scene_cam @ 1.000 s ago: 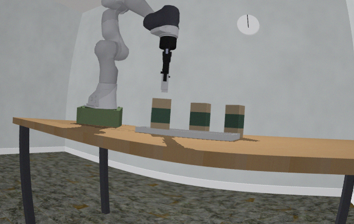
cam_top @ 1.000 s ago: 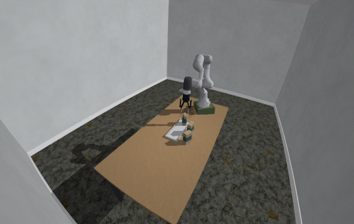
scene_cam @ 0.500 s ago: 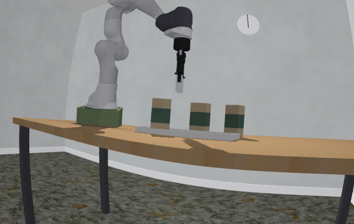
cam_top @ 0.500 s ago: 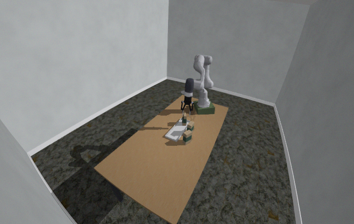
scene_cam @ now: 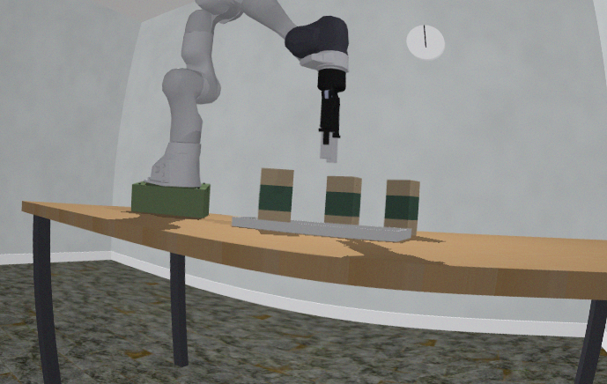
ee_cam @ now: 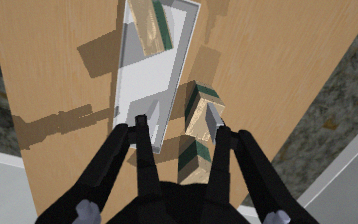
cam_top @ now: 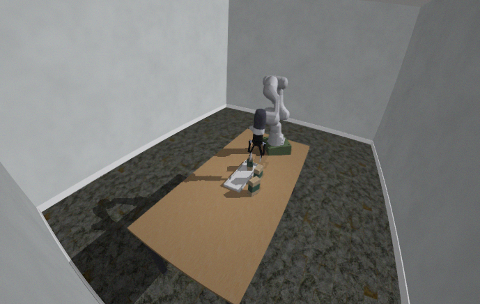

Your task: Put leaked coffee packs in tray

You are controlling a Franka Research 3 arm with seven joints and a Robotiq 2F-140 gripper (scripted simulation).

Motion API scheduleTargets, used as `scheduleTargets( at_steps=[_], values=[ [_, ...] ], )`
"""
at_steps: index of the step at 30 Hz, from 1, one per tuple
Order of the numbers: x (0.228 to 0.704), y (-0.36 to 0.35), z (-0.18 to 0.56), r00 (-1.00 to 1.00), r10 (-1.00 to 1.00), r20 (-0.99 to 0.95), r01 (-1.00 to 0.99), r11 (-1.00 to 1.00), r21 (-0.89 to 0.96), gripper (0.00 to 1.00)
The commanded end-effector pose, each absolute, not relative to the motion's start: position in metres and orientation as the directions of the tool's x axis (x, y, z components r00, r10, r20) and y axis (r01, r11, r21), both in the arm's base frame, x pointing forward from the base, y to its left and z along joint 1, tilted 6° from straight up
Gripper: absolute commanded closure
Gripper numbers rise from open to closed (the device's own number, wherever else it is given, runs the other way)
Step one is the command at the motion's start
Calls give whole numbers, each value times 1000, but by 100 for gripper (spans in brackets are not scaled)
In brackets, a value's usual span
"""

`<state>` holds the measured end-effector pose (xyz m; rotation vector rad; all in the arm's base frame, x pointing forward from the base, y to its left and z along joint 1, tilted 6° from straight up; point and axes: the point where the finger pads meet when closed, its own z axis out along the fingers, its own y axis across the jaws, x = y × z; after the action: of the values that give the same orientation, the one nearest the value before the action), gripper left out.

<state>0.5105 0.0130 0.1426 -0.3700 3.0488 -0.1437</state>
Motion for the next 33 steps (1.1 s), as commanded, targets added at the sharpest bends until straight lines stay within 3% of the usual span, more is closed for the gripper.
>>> scheduleTargets(
  at_steps=[1, 11, 33],
  values=[
    [515, 23, 141, -995, -82, -60, -76, 992, -105, 47],
    [536, 61, 136, -997, 44, -71, 50, 995, -84, 47],
    [538, 60, 116, -996, 47, -71, 53, 995, -84, 47]
  ],
)
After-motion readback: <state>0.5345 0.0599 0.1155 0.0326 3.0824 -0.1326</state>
